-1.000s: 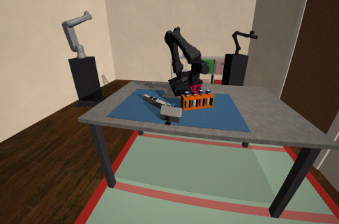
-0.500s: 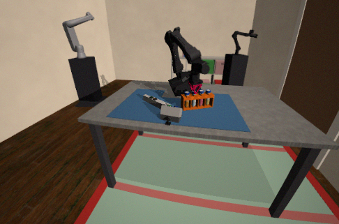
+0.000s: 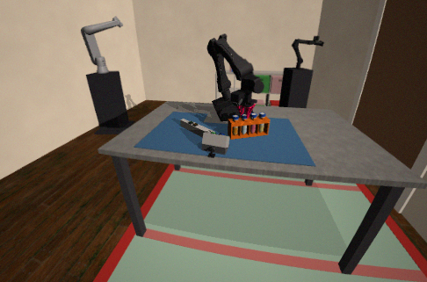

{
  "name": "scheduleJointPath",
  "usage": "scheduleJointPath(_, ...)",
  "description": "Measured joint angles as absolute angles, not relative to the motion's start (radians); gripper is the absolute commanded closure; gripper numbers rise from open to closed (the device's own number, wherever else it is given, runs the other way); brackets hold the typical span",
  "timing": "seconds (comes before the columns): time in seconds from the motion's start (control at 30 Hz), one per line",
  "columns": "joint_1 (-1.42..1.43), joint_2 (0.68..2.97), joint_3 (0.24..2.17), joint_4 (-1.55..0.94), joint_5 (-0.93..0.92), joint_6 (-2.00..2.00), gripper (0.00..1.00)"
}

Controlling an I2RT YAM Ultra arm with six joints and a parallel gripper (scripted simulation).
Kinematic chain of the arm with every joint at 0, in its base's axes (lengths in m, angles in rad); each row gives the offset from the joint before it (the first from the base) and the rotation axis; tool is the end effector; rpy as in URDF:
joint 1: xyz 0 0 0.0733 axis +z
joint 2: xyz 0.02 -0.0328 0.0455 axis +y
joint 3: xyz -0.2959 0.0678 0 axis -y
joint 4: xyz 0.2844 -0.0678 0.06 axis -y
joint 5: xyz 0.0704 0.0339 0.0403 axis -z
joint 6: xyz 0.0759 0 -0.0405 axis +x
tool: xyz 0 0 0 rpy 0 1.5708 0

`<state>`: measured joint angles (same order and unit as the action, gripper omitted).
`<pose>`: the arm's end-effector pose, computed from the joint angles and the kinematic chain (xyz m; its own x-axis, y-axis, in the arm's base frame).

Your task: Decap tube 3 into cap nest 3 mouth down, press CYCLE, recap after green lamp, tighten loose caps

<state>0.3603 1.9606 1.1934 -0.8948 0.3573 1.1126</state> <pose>0.3512 0.1051 0.0974 -0.7352 0.6209 -0.2721 0.6765 0.6977 -0.2357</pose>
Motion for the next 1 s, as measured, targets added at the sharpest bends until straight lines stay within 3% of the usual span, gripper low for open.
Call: scheduleJointPath(1.0,0.361,1.959,1.195,-0.898,0.36,-0.198,1.0)
